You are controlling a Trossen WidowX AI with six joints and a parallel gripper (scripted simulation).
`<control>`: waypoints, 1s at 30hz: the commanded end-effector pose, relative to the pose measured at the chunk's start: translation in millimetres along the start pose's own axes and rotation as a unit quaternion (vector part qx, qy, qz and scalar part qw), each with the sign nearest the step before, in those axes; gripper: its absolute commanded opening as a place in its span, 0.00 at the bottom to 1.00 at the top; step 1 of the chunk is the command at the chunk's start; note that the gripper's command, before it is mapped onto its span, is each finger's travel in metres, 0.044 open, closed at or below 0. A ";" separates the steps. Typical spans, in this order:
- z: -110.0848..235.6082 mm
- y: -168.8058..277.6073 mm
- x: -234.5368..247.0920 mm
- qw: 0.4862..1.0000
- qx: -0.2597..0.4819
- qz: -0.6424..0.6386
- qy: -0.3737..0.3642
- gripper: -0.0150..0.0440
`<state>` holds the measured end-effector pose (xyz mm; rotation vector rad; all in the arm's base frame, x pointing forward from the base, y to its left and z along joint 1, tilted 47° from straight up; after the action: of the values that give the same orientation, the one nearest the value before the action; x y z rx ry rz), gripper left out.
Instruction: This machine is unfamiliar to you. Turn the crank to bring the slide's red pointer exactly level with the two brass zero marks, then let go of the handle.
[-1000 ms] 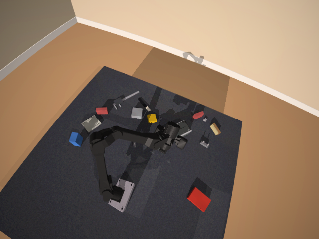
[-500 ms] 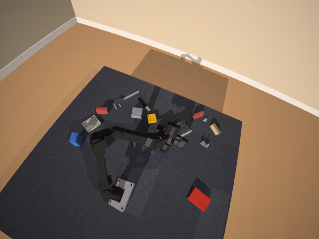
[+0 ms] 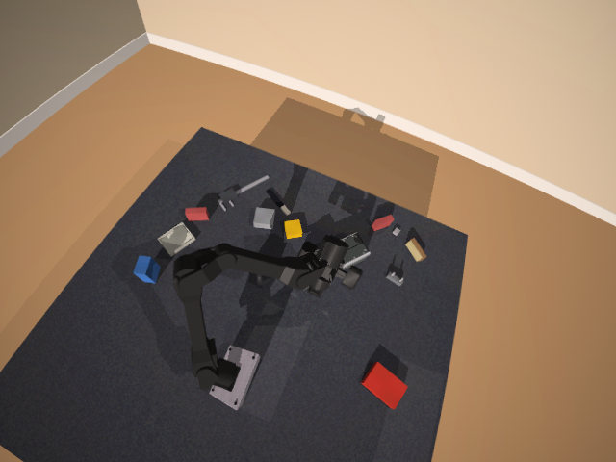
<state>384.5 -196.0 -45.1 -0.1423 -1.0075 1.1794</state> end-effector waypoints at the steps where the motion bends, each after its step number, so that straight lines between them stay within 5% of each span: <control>1: 0.0 0.0 0.0 1.000 0.000 0.000 0.000 0.25; 9: 0.0 0.0 0.0 1.000 0.000 0.000 0.000 0.25; 26: 0.0 0.0 0.0 1.000 0.000 0.000 0.000 1.00; 30: 0.0 0.0 0.0 1.000 0.000 0.000 0.000 0.87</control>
<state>384.6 -195.9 -45.1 -0.1420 -1.0077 1.1796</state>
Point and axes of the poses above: the point midway between the two fingers, 35 mm back from their tips, its own z axis back along the fingers, its own x axis across the jaws, y = z × x, the point moved 2 cm from there along z, back along the fingers, and after that the axes turned 14 degrees about z, right-handed, at the moved point
